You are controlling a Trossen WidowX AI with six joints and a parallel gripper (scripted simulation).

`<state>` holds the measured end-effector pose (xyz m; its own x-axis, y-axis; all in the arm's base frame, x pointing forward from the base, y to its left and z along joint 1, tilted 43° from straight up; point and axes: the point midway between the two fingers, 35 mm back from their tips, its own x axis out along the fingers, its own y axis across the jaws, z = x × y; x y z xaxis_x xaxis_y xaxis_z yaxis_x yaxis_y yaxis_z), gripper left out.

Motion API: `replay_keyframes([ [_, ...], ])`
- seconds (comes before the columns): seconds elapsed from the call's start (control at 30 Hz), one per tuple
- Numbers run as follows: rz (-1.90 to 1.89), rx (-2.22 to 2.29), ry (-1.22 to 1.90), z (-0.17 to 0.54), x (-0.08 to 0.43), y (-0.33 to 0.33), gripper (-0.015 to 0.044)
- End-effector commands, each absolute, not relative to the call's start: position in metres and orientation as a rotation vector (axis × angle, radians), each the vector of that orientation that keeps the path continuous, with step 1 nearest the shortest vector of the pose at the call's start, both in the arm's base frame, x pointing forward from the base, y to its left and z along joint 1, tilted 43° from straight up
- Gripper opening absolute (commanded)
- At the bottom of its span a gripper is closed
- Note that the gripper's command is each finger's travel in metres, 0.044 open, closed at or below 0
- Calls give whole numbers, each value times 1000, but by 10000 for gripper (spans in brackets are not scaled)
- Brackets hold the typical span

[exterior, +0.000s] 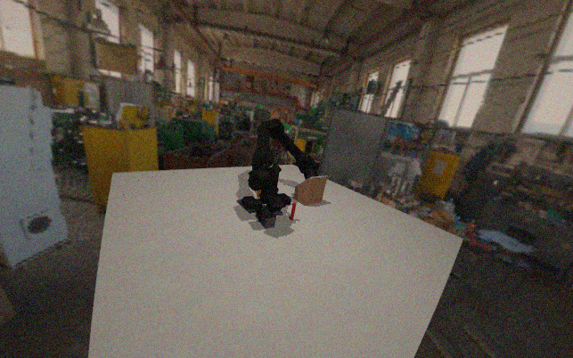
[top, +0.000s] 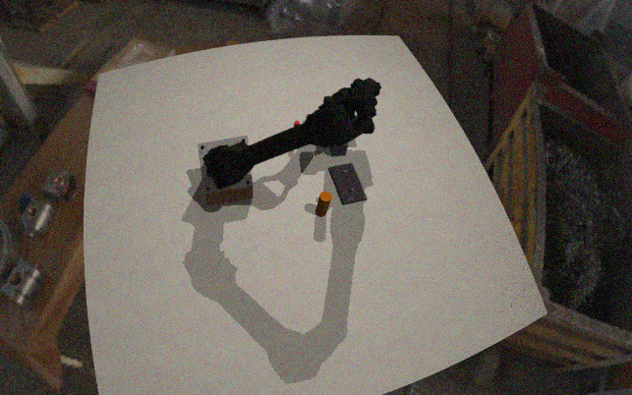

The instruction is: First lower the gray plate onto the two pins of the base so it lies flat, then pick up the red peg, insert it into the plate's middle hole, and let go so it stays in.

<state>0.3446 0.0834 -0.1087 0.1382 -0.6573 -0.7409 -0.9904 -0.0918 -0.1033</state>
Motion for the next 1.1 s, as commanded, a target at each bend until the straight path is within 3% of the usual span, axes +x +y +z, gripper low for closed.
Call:
replay_keyframes([
  [0.0, 701, -1837, 1542, -103, 347, 94, 0],
  [1.07, 722, -1821, 1565, -40, 336, 161, 0],
])
